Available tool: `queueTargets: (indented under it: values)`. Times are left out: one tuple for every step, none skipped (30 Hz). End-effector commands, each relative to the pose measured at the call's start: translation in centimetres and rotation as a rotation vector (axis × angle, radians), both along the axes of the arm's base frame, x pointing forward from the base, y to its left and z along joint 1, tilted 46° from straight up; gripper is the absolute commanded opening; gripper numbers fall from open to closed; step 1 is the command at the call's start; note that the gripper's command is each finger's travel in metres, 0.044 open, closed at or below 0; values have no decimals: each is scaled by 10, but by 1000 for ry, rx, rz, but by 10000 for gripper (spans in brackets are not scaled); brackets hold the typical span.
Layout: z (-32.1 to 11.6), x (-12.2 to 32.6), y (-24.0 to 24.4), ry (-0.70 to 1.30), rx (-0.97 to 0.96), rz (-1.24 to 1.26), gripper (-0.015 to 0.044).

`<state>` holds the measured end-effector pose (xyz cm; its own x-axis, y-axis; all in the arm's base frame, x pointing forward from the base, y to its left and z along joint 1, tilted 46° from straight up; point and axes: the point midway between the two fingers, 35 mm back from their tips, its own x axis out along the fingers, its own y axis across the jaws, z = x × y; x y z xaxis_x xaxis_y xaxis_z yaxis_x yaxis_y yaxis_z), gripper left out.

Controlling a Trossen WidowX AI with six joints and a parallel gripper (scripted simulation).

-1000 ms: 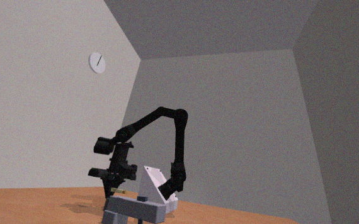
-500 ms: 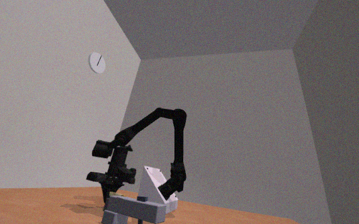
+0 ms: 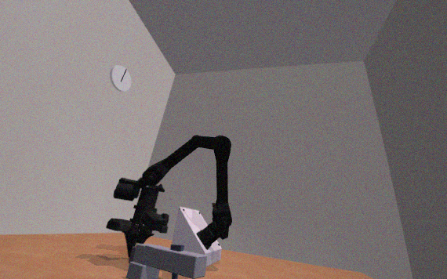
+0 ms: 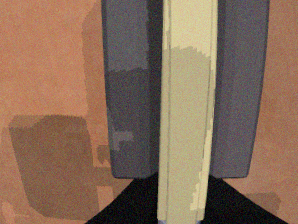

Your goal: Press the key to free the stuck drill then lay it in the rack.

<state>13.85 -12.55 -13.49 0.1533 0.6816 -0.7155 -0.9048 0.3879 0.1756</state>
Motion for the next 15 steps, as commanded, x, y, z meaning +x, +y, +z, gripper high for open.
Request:
queueTargets:
  values:
    - [0, 0, 0, 0, -1, 3, 79]
    - [0, 0, 0, 0, -1, 3, 105]
    - [0, 0, 0, 0, -1, 3, 131]
    - [0, 0, 0, 0, -1, 3, 157]
    - [0, 0, 0, 0, -1, 3, 184]
    - [0, 0, 0, 0, -1, 3, 210]
    - [0, 0, 0, 0, -1, 3, 236]
    - [0, 0, 0, 0, -1, 3, 263]
    - [0, 0, 0, 0, -1, 3, 289]
    - [0, 0, 0, 0, -1, 3, 315]
    - [0, 0, 0, 0, -1, 3, 341]
    - [0, 0, 0, 0, -1, 3, 368]
    - [0, 0, 0, 0, -1, 3, 394]
    - [0, 0, 0, 0, -1, 3, 420]
    - [0, 0, 0, 0, -1, 3, 440]
